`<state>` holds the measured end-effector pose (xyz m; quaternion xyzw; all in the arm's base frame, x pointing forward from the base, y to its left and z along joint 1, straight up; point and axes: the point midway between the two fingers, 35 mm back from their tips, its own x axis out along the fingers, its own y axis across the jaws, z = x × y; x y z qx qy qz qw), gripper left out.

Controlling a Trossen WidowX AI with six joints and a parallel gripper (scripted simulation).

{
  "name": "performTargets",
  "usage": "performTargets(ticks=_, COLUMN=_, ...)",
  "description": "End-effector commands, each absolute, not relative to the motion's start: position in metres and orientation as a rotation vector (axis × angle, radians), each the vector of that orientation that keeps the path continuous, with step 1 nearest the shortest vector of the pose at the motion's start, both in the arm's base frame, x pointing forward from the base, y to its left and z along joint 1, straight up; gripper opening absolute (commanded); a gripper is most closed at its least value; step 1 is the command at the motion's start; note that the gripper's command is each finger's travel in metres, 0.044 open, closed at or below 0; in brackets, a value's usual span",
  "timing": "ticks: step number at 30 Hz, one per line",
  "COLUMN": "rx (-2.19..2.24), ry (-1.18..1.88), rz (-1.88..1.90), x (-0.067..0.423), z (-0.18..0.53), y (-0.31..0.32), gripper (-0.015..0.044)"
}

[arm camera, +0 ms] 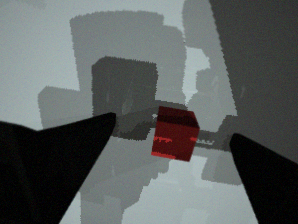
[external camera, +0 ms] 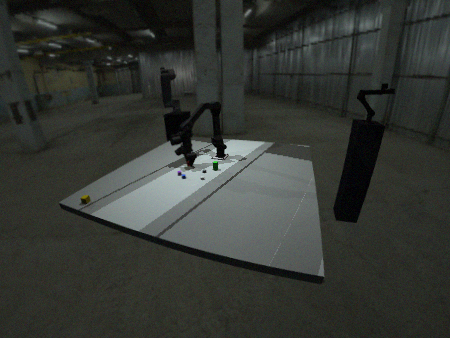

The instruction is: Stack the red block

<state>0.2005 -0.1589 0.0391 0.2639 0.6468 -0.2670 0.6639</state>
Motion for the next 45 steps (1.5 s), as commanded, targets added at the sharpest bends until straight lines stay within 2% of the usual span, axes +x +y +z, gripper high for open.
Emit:
performTargets(ticks=1, rx=0.597, ry=1.461, rz=-0.609, x=0.2, z=0.039, y=-0.159, gripper=0.044)
performTargets(ticks=4, rx=0.597, ry=1.461, rz=-0.609, x=0.2, z=0.039, y=-0.159, gripper=0.044)
performTargets(ticks=16, rx=0.597, ry=1.461, rz=-0.609, x=0.2, z=0.039, y=-0.159, gripper=0.0125)
performTargets(ticks=24, rx=0.597, ry=1.461, rz=-0.609, x=0.2, z=0.039, y=-0.159, gripper=0.0072)
performTargets(ticks=27, rx=0.597, ry=1.461, rz=-0.609, x=0.2, z=0.045, y=-0.159, gripper=0.0)
performTargets(ticks=45, rx=0.597, ry=1.461, rz=-0.609, x=0.199, z=0.132, y=-0.158, gripper=0.0)
